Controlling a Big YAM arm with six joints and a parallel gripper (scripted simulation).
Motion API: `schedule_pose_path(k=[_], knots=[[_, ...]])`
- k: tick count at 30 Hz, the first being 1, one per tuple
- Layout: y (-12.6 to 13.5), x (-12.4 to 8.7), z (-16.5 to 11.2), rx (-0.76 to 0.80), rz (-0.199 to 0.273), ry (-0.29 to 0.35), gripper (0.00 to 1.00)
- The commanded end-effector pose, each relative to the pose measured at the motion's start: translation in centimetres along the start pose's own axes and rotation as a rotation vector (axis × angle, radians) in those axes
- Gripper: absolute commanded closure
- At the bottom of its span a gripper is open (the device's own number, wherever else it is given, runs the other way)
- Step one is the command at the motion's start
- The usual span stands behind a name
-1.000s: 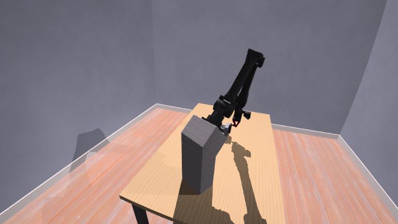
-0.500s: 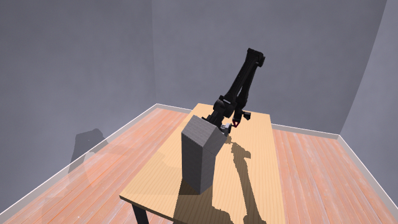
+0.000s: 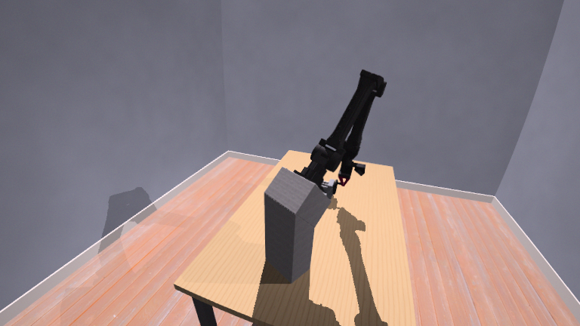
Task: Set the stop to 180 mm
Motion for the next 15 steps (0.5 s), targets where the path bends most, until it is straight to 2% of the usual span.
schedule_pose_path(k=[1, 15], knots=[[-1.4, -0.8, 0.7, 0.002, -0.013, -0.017, 0.94], [-2.5, 0.4, 0.2, -0.003, -0.027, -0.009, 0.94]])
Point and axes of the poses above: the point where the finger pads meet when closed, its own x axis out along the fingers, its own y axis across the jaws, z = x × y, the point moved 5 cm from there along -x, back along the fingers, and after that the axes turned 11 degrees about -x, right-handed, at the moved point
